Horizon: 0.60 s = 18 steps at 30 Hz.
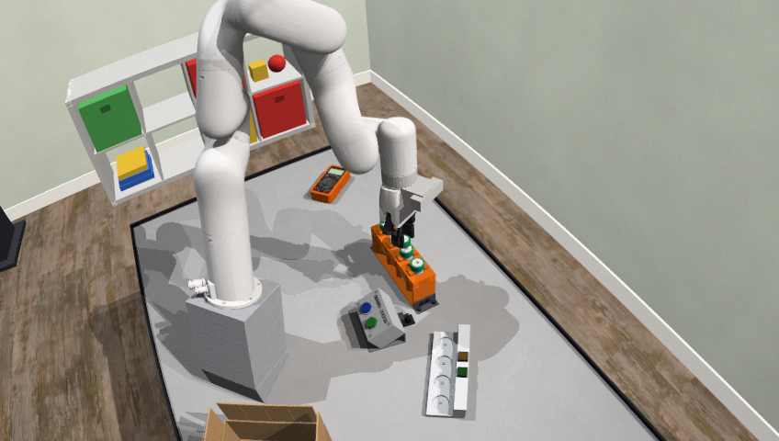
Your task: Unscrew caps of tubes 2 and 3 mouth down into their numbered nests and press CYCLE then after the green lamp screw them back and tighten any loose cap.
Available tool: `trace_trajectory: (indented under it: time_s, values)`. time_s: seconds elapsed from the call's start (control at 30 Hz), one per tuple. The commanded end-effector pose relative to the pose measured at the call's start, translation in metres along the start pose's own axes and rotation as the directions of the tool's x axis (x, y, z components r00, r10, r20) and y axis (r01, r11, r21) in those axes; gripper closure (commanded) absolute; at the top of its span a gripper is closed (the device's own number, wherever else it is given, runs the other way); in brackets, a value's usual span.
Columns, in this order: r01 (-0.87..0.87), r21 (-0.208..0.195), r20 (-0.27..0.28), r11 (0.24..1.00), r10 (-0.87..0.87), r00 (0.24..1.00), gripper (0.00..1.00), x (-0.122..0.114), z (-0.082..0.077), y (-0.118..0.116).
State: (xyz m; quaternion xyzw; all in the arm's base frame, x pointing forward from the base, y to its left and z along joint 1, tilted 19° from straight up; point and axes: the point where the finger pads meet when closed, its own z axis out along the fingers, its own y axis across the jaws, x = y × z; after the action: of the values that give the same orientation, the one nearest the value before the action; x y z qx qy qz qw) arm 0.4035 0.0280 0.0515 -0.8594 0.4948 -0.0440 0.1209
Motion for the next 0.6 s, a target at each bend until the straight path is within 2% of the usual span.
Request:
trace_trajectory:
  time_s: [0.0, 0.07, 0.2, 0.5, 0.57]
  values:
    - [0.189, 0.063, 0.028, 0.98, -0.191, 0.981, 1.0, 0.015, 0.0, 0.009]
    - [0.333, 0.065, 0.018, 0.941, -0.335, 0.942, 1.0, 0.027, 0.001, 0.018]
    - [0.451, 0.072, 0.011, 0.89, -0.453, 0.892, 1.0, 0.045, 0.003, 0.032]
    - [0.451, 0.071, 0.011, 0.89, -0.453, 0.892, 1.0, 0.085, 0.006, 0.063]
    - [0.451, 0.071, 0.011, 0.89, -0.453, 0.892, 1.0, 0.085, 0.006, 0.063]
